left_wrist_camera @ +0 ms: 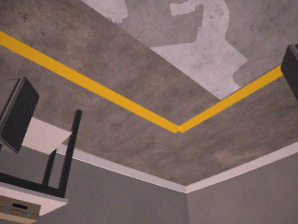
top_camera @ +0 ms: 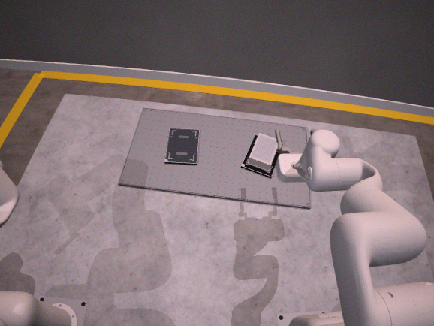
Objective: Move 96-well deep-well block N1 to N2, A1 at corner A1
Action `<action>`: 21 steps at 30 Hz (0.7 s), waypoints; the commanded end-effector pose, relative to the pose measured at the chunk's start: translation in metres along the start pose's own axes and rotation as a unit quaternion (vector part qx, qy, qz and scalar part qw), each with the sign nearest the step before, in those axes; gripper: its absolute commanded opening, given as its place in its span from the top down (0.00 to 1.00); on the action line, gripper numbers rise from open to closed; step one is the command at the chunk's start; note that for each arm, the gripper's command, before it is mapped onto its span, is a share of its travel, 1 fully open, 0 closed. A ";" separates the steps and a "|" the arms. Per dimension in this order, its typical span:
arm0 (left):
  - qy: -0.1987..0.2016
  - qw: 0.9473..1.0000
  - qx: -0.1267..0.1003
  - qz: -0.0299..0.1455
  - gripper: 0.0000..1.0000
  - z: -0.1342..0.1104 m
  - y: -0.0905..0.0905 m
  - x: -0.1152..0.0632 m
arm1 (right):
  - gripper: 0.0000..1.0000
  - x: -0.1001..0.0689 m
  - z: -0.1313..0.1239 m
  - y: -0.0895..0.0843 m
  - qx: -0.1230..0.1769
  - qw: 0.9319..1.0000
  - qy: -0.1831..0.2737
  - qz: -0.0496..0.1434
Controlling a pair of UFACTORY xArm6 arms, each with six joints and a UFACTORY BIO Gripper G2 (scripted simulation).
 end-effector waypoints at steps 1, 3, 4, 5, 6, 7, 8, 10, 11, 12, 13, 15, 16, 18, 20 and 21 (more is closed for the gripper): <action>-0.001 1.000 0.000 0.000 0.00 0.000 0.000 -0.001 | 0.63 -0.013 -0.003 -0.025 0.000 1.000 -0.001 -0.002; -0.001 1.000 0.000 0.000 0.00 0.000 0.000 -0.001 | 0.63 -0.018 -0.004 -0.034 0.000 1.000 -0.001 -0.002; -0.001 1.000 0.000 0.000 0.00 0.000 0.000 -0.001 | 0.63 -0.021 -0.005 -0.038 0.000 1.000 -0.001 -0.002; -0.001 1.000 0.000 0.000 0.00 0.000 0.000 -0.001 | 0.63 -0.021 -0.005 -0.038 0.000 1.000 -0.001 -0.002; -0.001 1.000 0.000 0.000 0.00 0.000 0.000 -0.001 | 0.63 -0.021 -0.005 -0.038 0.000 1.000 -0.001 -0.002; -0.001 1.000 0.000 0.000 0.00 0.000 0.000 -0.001 | 0.63 -0.021 -0.005 -0.038 0.000 1.000 -0.001 -0.002; -0.001 1.000 0.000 0.000 0.00 0.000 0.000 -0.001 | 0.63 -0.021 -0.005 -0.038 0.000 1.000 -0.001 -0.002; -0.001 1.000 0.000 0.000 0.00 0.000 0.000 -0.001 | 0.63 -0.021 -0.005 -0.038 0.000 1.000 -0.001 -0.002; -0.001 1.000 0.000 0.000 0.00 0.000 0.000 -0.001 | 0.63 -0.021 -0.005 -0.038 0.000 1.000 -0.001 -0.002; -0.001 1.000 0.000 0.000 0.00 0.000 0.000 -0.001 | 0.63 -0.021 -0.005 -0.038 0.000 1.000 -0.001 -0.002; -0.001 1.000 0.000 0.000 0.00 0.000 0.000 -0.001 | 0.63 -0.021 -0.005 -0.038 0.000 1.000 -0.001 -0.002; -0.001 1.000 0.000 0.000 0.00 0.000 0.000 -0.001 | 0.63 -0.021 -0.005 -0.038 0.000 1.000 -0.001 -0.002; -0.001 1.000 0.000 0.000 0.00 0.000 0.000 -0.001 | 0.63 -0.021 -0.005 -0.038 0.000 1.000 -0.001 -0.002; -0.001 1.000 0.000 0.000 0.00 0.000 0.000 -0.001 | 0.63 -0.021 -0.005 -0.038 0.000 1.000 -0.001 -0.002; -0.001 1.000 0.000 0.000 0.00 0.000 0.000 -0.001 | 0.63 -0.021 -0.005 -0.038 0.000 1.000 -0.001 -0.002; -0.001 1.000 0.000 0.000 0.00 0.000 0.000 -0.001 | 0.63 -0.021 -0.005 -0.038 0.000 1.000 -0.001 -0.002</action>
Point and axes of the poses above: on each arm, the point midway between the two finger pads, its own x axis out along the fingers, its own z axis across the jaws, y = z × x, the point moved 4 cm from there along -x, back along the fingers, and after that the axes turned 13 degrees about x, right-handed, at the moved point
